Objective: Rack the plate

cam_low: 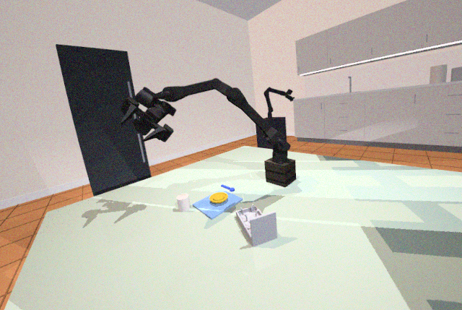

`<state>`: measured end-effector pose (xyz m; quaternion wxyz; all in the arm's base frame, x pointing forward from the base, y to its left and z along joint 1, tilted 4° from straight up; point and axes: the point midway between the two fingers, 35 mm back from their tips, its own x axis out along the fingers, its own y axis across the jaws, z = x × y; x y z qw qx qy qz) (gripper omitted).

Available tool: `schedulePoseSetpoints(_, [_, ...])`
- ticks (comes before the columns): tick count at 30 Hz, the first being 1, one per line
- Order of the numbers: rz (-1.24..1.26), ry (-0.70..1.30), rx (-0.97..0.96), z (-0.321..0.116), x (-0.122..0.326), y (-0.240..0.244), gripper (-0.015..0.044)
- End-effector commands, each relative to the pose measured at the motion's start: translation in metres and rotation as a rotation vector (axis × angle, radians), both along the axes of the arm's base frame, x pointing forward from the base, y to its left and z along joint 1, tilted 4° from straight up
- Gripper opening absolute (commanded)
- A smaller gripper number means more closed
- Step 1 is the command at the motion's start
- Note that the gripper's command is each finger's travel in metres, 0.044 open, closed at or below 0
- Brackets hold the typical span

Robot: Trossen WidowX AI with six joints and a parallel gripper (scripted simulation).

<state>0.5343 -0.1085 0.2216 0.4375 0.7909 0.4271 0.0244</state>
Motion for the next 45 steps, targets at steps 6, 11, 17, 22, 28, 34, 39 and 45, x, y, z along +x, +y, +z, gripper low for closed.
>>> schedulePoseSetpoints(6, [0.017,-0.014,-0.097,-0.016,-0.003,0.006,0.04])
schedulePoseSetpoints(11, [0.046,-0.027,-0.208,-0.035,-0.009,0.013,0.04])
schedulePoseSetpoints(17, [0.098,-0.04,-0.35,-0.059,-0.018,0.021,0.04])
schedulePoseSetpoints(22, [0.157,-0.048,-0.468,-0.079,-0.029,0.027,0.04])
schedulePoseSetpoints(28, [0.244,-0.056,-0.606,-0.102,-0.044,0.035,0.04])
schedulePoseSetpoints(34, [0.349,-0.062,-0.739,-0.124,-0.063,0.042,0.04])
schedulePoseSetpoints(39, [0.452,-0.067,-0.844,-0.142,-0.08,0.047,0.04])
schedulePoseSetpoints(45, [0.591,-0.074,-0.96,-0.162,-0.103,0.052,0.04])
